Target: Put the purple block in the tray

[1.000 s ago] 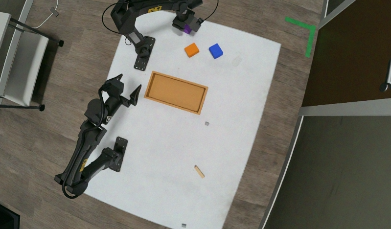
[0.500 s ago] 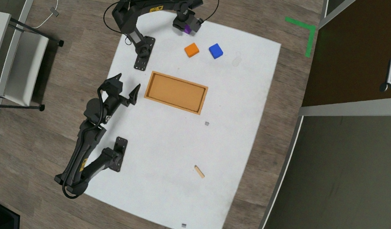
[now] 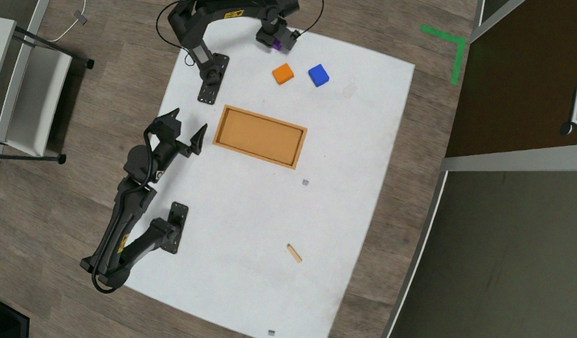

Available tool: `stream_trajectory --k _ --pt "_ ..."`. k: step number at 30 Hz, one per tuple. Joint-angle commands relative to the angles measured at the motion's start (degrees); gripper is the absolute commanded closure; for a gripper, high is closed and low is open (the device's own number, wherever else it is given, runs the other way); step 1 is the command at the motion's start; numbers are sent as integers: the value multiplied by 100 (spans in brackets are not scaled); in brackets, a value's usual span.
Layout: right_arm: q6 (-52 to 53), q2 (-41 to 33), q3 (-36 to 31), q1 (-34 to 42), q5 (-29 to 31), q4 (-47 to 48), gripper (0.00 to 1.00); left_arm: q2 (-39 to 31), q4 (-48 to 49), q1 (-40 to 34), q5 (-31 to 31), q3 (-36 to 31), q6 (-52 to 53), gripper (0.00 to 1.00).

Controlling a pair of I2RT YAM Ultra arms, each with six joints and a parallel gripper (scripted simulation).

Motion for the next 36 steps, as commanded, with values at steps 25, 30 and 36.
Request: stream_trajectory --k 25,30,36 --pt "4 -21 173 -8 33 -8 0 -301 -261 28 16 263 19 53" --pt "-5 -30 167 -11 32 -136 0 -398 -862 27 17 521 18 53" --pt "-6 -336 18 -123 39 -443 0 -510 -1467 24 15 856 -168 53"
